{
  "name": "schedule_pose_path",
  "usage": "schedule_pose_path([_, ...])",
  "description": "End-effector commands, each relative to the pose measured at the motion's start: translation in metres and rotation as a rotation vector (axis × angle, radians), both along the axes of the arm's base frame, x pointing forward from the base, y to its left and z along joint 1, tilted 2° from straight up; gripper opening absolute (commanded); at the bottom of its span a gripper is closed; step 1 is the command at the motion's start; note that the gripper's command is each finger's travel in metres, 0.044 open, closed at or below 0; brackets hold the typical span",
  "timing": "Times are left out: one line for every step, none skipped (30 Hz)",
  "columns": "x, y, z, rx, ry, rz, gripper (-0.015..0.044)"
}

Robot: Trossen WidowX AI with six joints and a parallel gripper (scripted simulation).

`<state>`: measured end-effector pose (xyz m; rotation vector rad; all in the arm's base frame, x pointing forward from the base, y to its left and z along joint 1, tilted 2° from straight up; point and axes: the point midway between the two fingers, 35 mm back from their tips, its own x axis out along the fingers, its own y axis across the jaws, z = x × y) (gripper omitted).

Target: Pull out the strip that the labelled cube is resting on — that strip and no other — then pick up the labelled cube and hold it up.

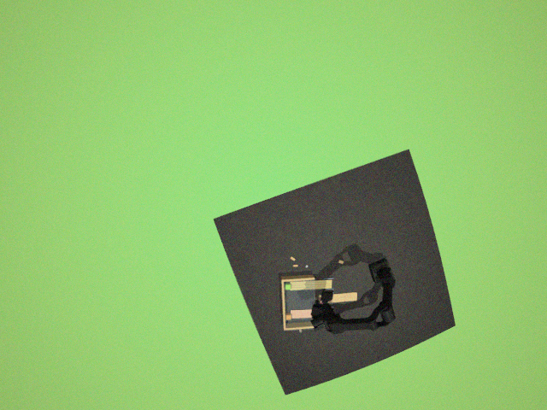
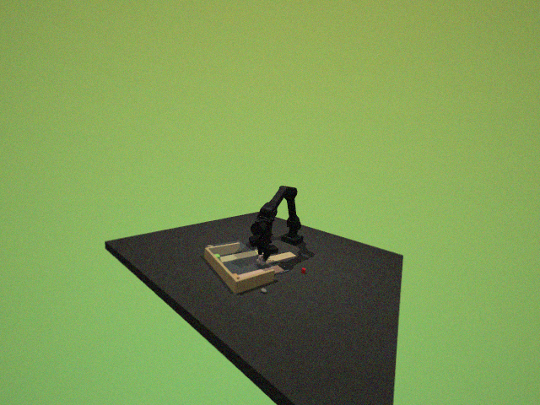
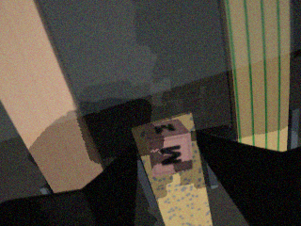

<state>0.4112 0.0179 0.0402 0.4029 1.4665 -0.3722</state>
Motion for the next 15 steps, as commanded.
schedule_pose_path([-0.0001, 0.0002, -0.0064, 0.002, 0.001, 0.004, 0.025])
schedule_pose_path([-0.0001, 0.0002, -0.0077, 0.002, 0.001, 0.004, 0.025])
schedule_pose_path([-0.0001, 0.0002, -0.0085, 0.002, 0.001, 0.004, 0.025])
schedule_pose_path([-0.0001, 0.0002, -0.0087, 0.002, 0.001, 0.004, 0.025])
schedule_pose_path([-0.0002, -0.0001, -0.0059, 0.0, 0.001, 0.0, 0.0224])
schedule_pose_path([-0.0002, -0.0001, -0.0059, 0.0, 0.001, 0.0, 0.0198])
schedule_pose_path([-0.0002, -0.0001, -0.0059, 0.0, 0.001, 0.0, 0.0171])
schedule_pose_path([-0.0002, -0.0001, -0.0059, 0.0, 0.001, 0.0, 0.0145])
schedule_pose_path([-0.0002, -0.0001, -0.0059, 0.0, 0.001, 0.0, 0.0138])
schedule_pose_path([-0.0002, -0.0001, -0.0059, 0.0, 0.001, 0.0, 0.0132])
schedule_pose_path([-0.0002, -0.0001, -0.0059, 0.0, 0.001, 0.0, 0.0125])
schedule_pose_path([-0.0002, -0.0001, -0.0059, 0.0, 0.001, 0.0, 0.0118])
schedule_pose_path([-0.0002, -0.0001, -0.0059, 0.0, 0.001, 0.0, 0.0112])
schedule_pose_path([-0.0002, -0.0001, -0.0059, 0.0, 0.001, 0.0, 0.0105])
schedule_pose_path([-0.0002, -0.0001, -0.0059, 0.0, 0.001, 0.0, 0.0079])
